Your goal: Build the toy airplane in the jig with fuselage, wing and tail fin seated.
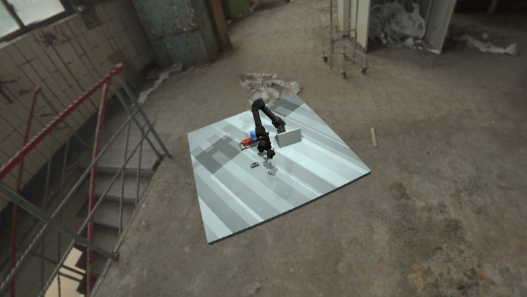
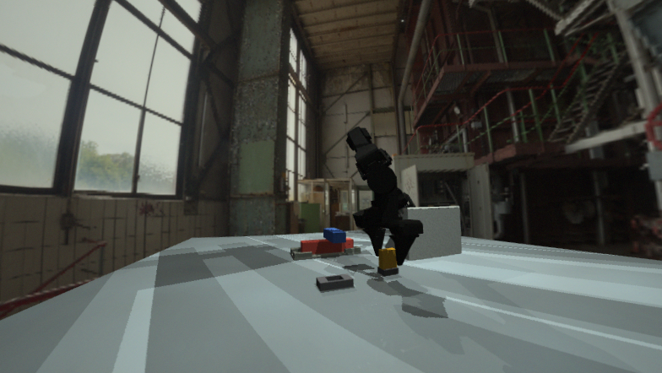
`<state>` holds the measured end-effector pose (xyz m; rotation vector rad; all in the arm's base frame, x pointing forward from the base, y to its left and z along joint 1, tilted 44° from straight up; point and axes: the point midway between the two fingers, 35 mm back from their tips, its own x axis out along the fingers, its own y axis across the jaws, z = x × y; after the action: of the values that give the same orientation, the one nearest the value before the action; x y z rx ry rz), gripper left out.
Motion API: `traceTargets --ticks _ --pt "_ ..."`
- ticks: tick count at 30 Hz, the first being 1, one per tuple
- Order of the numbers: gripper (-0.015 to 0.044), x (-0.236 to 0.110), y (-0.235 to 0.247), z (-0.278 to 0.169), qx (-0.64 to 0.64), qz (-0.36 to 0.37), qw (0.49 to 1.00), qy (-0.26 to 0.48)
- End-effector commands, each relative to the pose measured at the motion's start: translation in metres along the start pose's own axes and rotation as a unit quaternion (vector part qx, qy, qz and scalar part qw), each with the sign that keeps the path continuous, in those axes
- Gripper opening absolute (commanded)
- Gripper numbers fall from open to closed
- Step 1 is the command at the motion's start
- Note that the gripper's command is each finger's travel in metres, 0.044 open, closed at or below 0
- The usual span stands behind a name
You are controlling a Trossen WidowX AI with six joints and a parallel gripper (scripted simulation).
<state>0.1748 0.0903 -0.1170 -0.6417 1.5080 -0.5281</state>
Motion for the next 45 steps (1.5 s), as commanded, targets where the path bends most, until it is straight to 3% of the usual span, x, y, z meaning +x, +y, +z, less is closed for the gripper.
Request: traceTargets --ticks 1,5,19,27,45 --pt "0.0440 0.007 -0.001 -0.001 -0.003 -0.003 1.000 -0.001" --pt "0.0440 0.010 -0.002 -0.001 -0.003 -0.003 1.000 -0.001" --pt "0.0072 0.010 -0.002 -0.001 -0.003 -0.003 1.000 -0.001" --pt "0.0000 0.010 -0.002 -0.001 -0.003 -0.003 1.000 -0.001" --pt "0.0000 -0.027 0.003 0.004 0.000 -0.001 1.000 0.005"
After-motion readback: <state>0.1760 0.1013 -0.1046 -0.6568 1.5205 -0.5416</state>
